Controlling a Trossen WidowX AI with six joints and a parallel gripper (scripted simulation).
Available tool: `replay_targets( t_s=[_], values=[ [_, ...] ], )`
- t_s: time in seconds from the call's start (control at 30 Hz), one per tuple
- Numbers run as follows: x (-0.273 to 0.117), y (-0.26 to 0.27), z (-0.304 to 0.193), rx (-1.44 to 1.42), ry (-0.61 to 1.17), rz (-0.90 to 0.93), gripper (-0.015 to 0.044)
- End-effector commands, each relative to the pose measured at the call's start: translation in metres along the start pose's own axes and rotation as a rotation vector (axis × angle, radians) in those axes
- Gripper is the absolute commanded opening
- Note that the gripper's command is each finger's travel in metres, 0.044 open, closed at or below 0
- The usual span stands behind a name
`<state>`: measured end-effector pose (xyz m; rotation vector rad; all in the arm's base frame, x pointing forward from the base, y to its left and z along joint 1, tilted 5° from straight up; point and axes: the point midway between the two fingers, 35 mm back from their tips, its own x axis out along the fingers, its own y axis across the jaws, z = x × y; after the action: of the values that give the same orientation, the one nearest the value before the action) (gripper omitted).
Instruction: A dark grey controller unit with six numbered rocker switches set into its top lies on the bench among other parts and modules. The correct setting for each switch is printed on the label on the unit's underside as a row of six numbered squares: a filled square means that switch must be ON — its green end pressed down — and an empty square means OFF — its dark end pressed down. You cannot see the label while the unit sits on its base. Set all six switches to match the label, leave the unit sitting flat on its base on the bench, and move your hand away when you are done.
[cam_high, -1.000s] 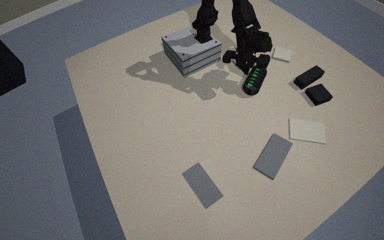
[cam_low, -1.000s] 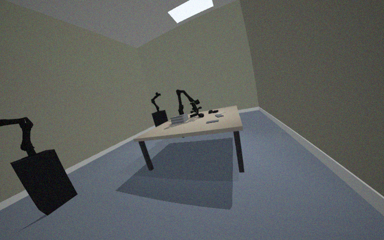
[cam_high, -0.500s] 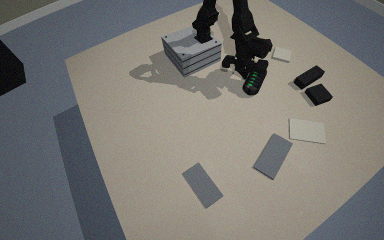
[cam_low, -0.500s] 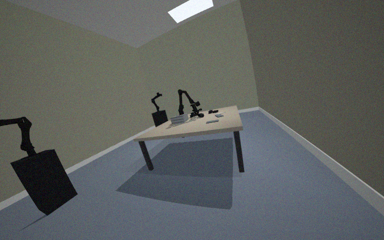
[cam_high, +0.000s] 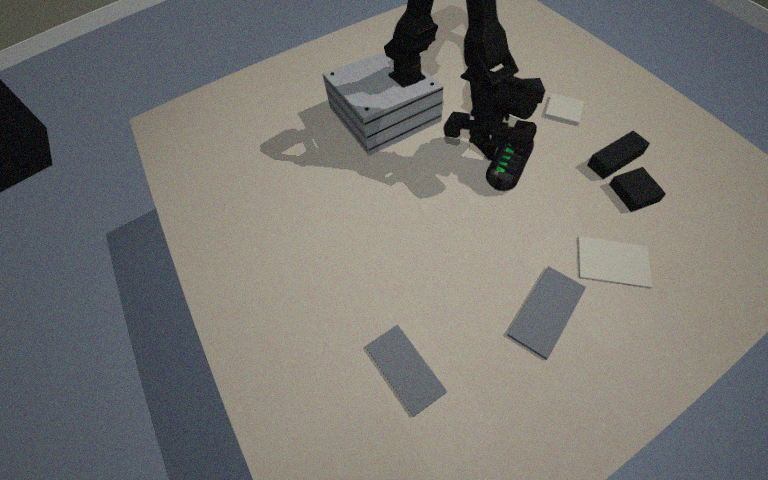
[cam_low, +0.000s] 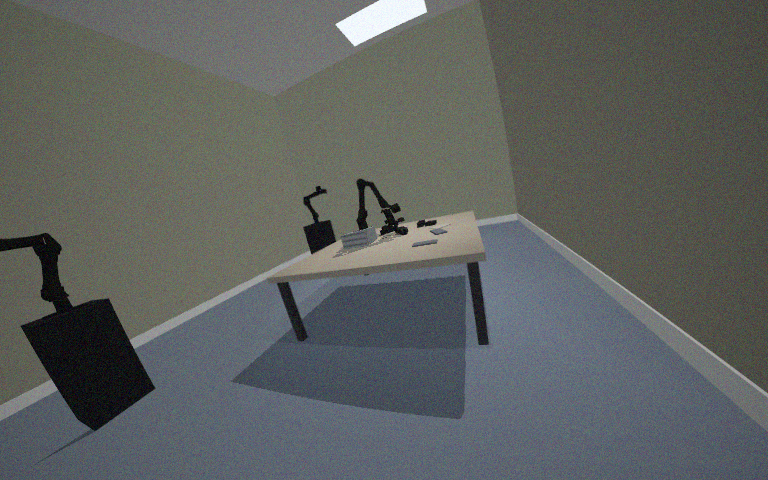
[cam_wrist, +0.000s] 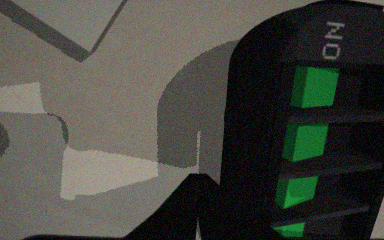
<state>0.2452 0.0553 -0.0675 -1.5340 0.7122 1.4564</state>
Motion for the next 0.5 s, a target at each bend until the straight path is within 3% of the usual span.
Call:
replay_targets(
  t_s=[0.0,0.47],
  values=[
    [0.002,-0.001,0.001,0.003,-0.005,0.002,0.0000],
    [0.001,-0.006,0.000,0.006,-0.005,0.009,0.0000]
  ],
)
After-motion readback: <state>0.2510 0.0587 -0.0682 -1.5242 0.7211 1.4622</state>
